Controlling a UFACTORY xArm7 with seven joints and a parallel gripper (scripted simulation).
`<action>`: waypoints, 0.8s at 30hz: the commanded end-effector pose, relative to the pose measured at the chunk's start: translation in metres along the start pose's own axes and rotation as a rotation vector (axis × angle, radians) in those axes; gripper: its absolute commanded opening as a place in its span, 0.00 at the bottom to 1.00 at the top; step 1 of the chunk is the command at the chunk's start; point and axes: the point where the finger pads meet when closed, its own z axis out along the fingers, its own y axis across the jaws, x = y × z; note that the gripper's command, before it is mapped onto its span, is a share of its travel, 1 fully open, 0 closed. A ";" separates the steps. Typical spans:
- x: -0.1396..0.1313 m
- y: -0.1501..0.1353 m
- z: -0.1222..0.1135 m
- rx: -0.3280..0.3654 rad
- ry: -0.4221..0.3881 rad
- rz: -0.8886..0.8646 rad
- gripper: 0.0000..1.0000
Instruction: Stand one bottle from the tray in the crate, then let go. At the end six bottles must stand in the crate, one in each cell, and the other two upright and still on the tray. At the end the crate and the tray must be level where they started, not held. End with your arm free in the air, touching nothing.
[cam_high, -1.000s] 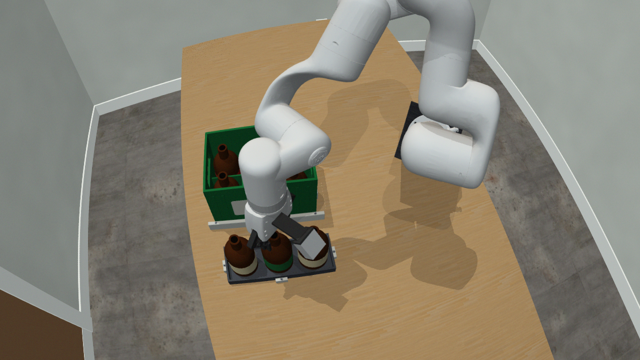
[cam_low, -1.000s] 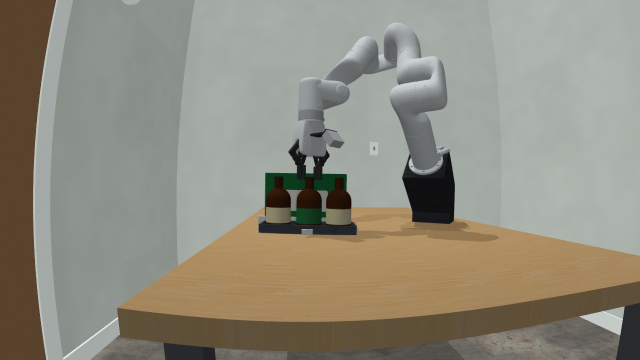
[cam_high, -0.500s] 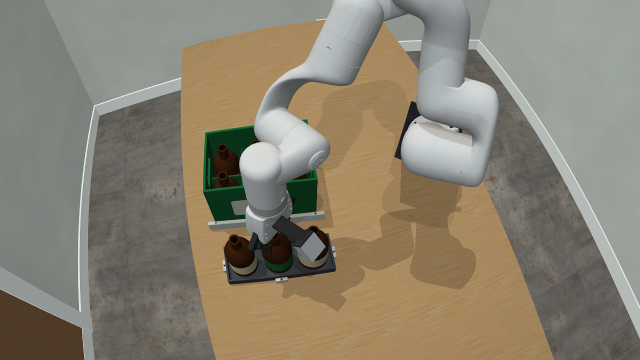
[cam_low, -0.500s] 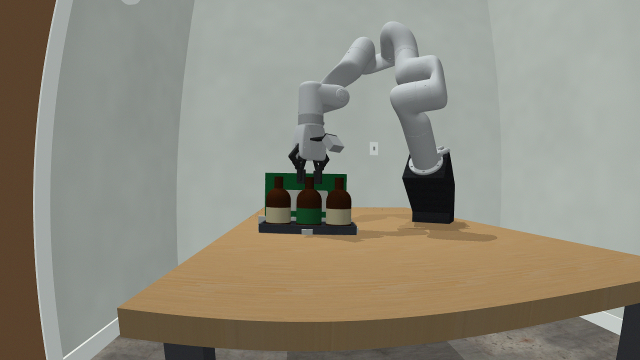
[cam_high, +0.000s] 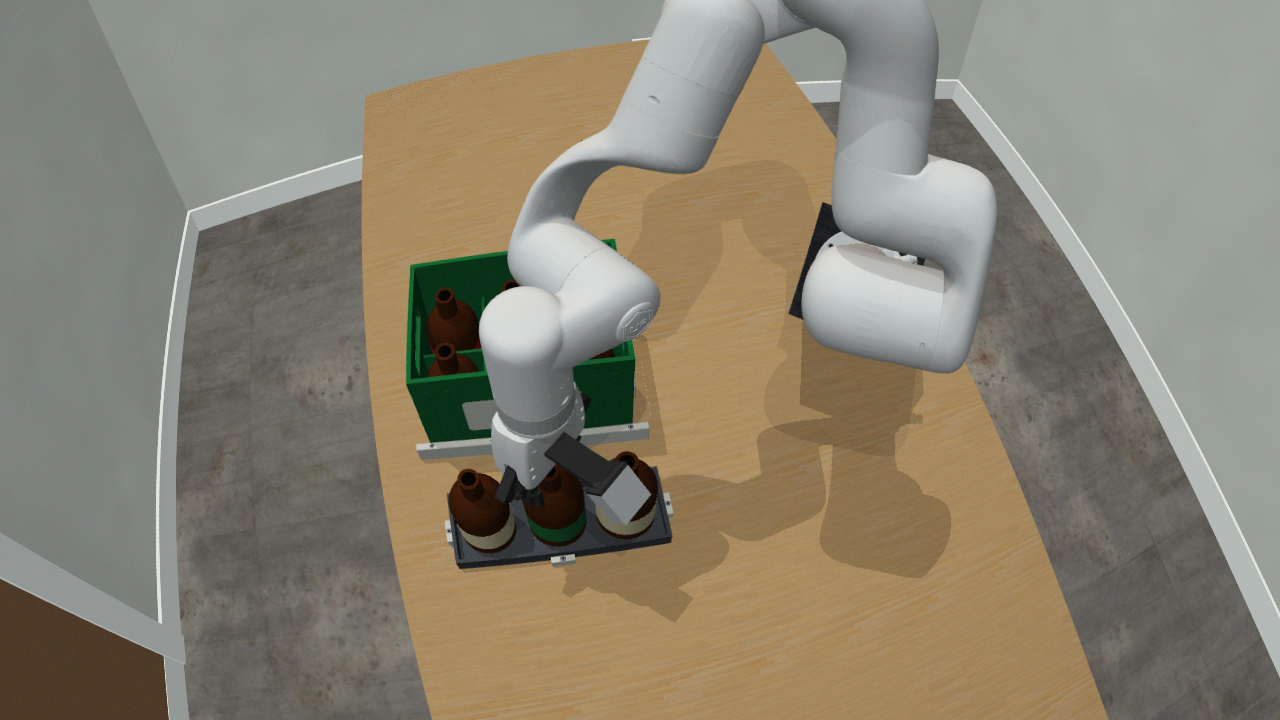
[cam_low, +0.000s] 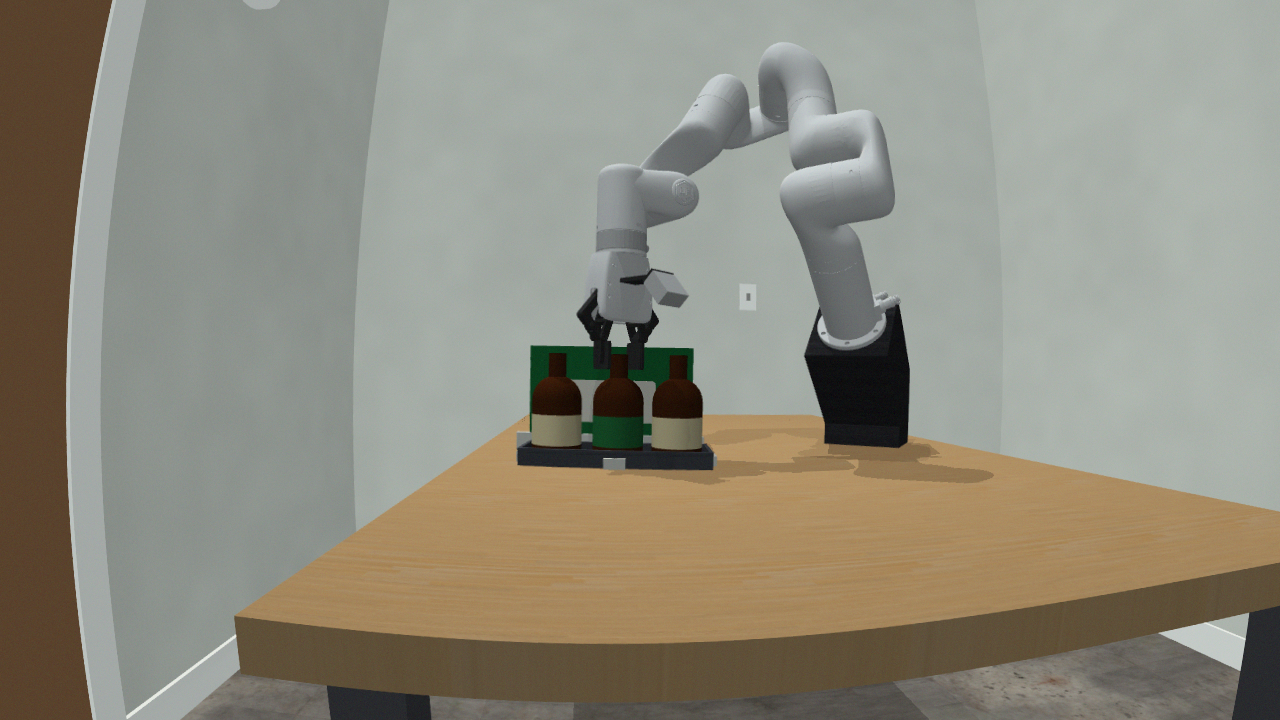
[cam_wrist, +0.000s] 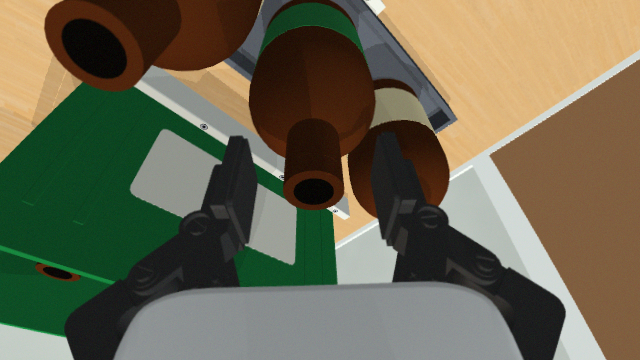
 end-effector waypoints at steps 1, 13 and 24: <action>-0.001 0.001 -0.001 -0.002 -0.002 0.000 0.65; -0.001 0.001 -0.001 -0.002 -0.002 0.000 0.00; -0.001 0.001 -0.001 -0.002 -0.002 0.000 0.00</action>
